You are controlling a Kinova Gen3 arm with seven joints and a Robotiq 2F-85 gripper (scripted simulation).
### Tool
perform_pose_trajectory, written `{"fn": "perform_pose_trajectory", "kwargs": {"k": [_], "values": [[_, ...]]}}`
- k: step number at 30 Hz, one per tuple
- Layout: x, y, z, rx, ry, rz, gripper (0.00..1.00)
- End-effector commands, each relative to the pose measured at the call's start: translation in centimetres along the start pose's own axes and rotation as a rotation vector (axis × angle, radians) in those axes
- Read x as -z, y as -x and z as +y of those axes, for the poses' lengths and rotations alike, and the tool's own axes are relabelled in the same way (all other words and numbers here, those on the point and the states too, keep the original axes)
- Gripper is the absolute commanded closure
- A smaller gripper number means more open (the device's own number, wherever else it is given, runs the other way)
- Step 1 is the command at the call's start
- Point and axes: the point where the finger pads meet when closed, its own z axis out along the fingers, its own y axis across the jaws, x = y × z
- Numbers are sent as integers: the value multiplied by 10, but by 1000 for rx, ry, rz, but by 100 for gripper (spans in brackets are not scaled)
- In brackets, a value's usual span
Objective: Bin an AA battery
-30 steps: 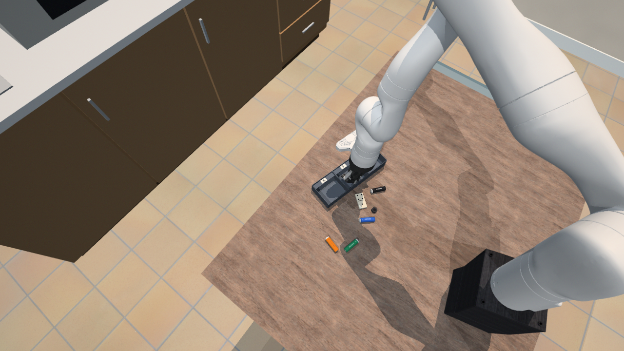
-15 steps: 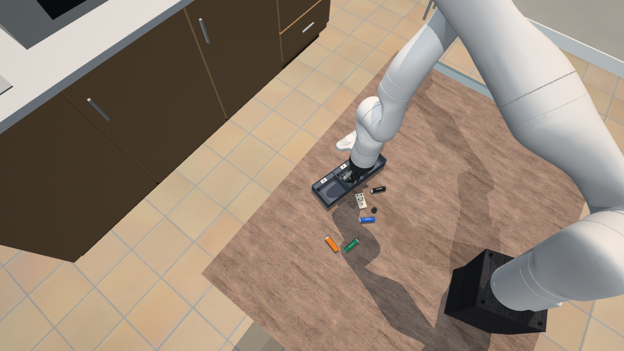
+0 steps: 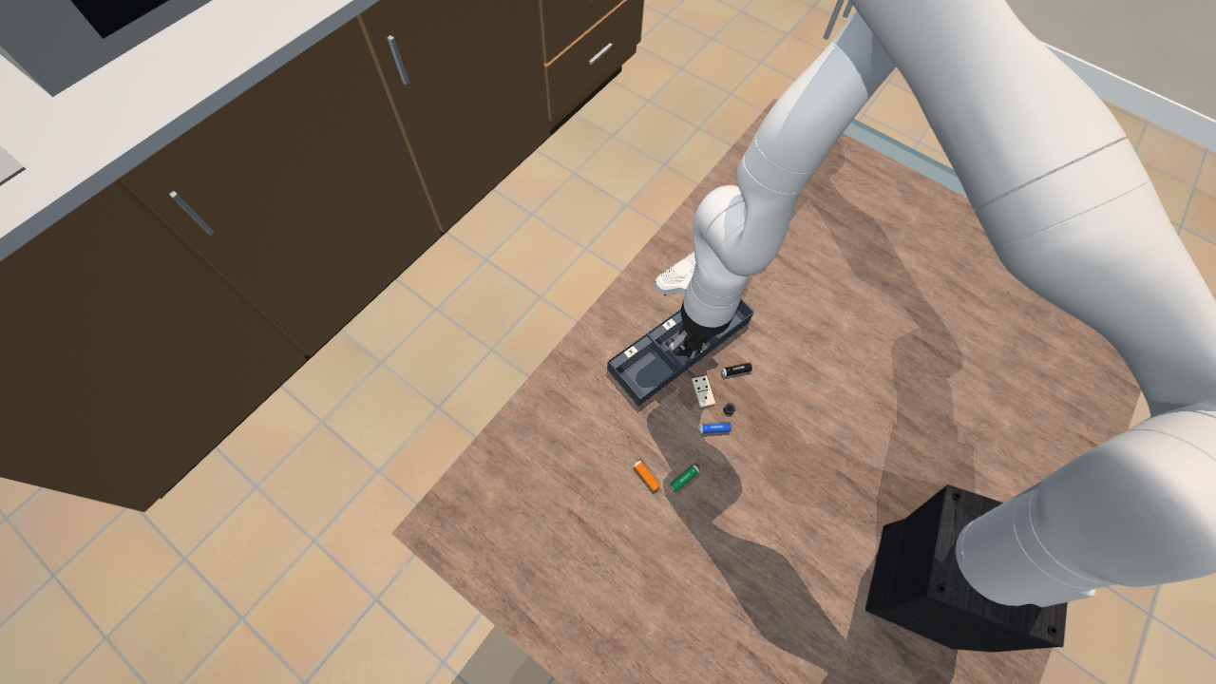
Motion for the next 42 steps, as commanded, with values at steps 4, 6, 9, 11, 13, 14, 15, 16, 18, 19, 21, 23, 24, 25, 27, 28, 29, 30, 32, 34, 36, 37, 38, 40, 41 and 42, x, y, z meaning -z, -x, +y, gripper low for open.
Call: {"fn": "perform_pose_trajectory", "kwargs": {"k": [4, 6, 9, 11, 13, 14, 15, 16, 18, 19, 21, 23, 24, 25, 27, 28, 29, 30, 32, 34, 36, 37, 38, 40, 41, 42], "values": [[9, -2, 1, 0, 1, 5, 91], [12, -2, 1, 0, 1, 5, 91], [16, -2, 1, 0, 1, 5, 91], [19, -2, 1, 0, 1, 5, 91], [20, -2, 1, 0, 1, 5, 91], [20, -2, 1, 0, 1, 5, 91], [21, -2, 1, 0, 1, 5, 91], [23, -2, 1, 0, 1, 5, 91], [25, -2, 1, 0, 1, 5, 91], [29, -2, 1, 0, 1, 5, 91], [37, -2, 1, 0, 1, 5, 91], [45, -2, 1, 0, 1, 5, 91], [48, -2, 1, 0, 1, 5, 91], [48, -2, 1, 0, 1, 5, 91], [48, -2, 1, 0, 1, 5, 91], [48, -2, 1, 0, 1, 5, 91], [48, -2, 1, 0, 1, 5, 91], [48, -2, 1, 0, 1, 5, 91], [48, -2, 1, 0, 1, 5, 91], [48, -2, -9, 0, 1, 5, 91], [48, -2, -19, 0, 1, 5, 91], [48, -2, -24, 0, 1, 5, 91], [48, -2, -29, 0, 1, 5, 91], [48, -2, -39, 0, 1, 5, 91], [48, -2, -44, 0, 1, 5, 91], [48, -2, -49, 0, 1, 5, 91]]}}
